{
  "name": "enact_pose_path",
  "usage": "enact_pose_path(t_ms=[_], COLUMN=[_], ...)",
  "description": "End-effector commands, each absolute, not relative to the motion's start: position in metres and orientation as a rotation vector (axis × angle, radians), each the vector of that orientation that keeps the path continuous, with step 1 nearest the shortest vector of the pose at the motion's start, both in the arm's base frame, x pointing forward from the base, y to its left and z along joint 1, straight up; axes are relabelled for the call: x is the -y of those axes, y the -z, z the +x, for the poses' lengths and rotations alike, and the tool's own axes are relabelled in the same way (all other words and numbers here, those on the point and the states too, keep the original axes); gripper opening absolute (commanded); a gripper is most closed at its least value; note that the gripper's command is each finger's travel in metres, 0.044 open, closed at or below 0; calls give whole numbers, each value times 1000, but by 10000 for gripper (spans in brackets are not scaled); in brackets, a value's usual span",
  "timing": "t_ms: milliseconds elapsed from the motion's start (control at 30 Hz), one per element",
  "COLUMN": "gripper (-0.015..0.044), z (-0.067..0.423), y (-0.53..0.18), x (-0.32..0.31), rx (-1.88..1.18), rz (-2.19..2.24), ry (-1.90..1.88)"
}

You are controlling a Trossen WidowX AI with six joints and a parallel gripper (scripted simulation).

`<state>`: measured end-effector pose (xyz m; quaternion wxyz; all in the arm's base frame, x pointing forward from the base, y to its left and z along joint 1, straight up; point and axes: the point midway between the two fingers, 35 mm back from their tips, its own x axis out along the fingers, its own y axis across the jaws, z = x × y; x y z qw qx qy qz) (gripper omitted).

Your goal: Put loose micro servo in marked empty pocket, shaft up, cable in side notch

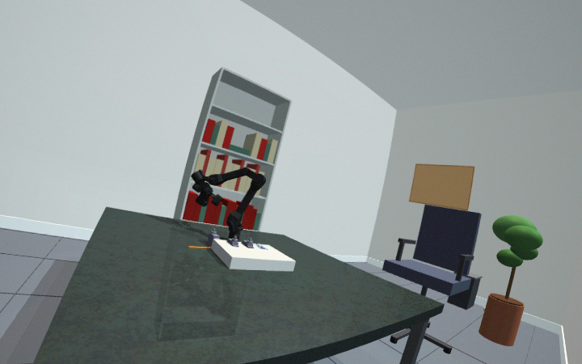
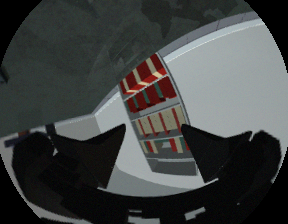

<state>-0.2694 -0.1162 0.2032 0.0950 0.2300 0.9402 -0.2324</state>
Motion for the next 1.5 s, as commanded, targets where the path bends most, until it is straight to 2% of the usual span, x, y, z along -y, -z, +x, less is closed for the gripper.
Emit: enact_pose_path(t_ms=[0,33,367,833,1133,1467], gripper=[426,440,440,440,440,440], z=[-269,-268,-230,-131,-49,37], y=[-203,-202,-181,-147,-129,-117], x=[117,120,175,233,235,199], rx=[-2785,-2780,-2614,-2247,-1989,-1733], rz=[675,661,318,-52,-172,-189], ry=[690,691,689,573,413,173])
